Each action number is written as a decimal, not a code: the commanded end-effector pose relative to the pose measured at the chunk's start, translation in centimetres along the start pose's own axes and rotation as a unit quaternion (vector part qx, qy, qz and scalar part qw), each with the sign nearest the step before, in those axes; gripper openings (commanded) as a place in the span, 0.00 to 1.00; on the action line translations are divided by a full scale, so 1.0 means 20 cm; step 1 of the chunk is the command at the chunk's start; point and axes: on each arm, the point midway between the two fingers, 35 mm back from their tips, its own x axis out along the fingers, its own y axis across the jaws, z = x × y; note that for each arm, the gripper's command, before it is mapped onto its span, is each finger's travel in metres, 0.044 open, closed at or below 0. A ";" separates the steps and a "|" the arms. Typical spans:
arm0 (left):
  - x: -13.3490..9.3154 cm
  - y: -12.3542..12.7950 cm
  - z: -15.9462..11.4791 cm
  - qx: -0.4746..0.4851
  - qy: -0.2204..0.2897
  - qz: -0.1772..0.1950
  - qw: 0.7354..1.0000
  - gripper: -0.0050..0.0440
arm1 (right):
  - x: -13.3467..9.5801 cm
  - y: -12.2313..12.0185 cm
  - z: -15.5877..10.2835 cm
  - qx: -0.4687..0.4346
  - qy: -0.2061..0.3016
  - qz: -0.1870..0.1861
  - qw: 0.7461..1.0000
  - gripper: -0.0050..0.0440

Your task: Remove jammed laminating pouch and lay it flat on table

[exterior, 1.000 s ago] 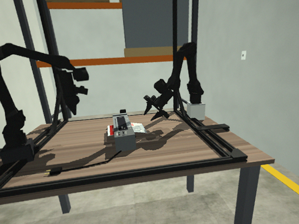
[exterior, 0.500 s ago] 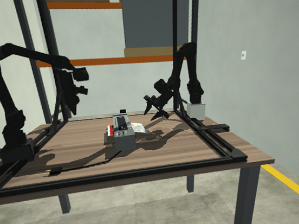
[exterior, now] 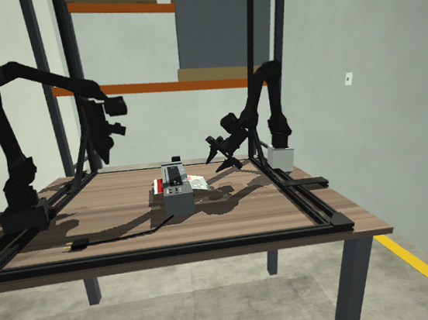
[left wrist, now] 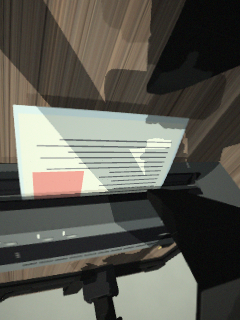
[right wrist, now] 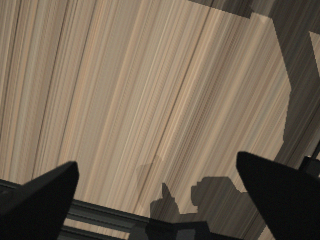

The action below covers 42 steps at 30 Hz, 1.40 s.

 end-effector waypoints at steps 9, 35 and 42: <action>0.00 0.00 0.00 0.002 -0.001 0.002 1.000 0.64 | -0.02 0.00 0.01 0.000 -0.009 0.001 1.000 1.00; 0.00 0.00 0.00 0.002 -0.001 0.002 1.000 0.64 | -0.02 0.00 0.01 0.000 -0.009 0.001 1.000 1.00; -0.09 0.10 0.00 0.002 0.001 0.005 1.000 0.64 | -0.02 0.00 0.01 0.000 -0.009 0.001 1.000 1.00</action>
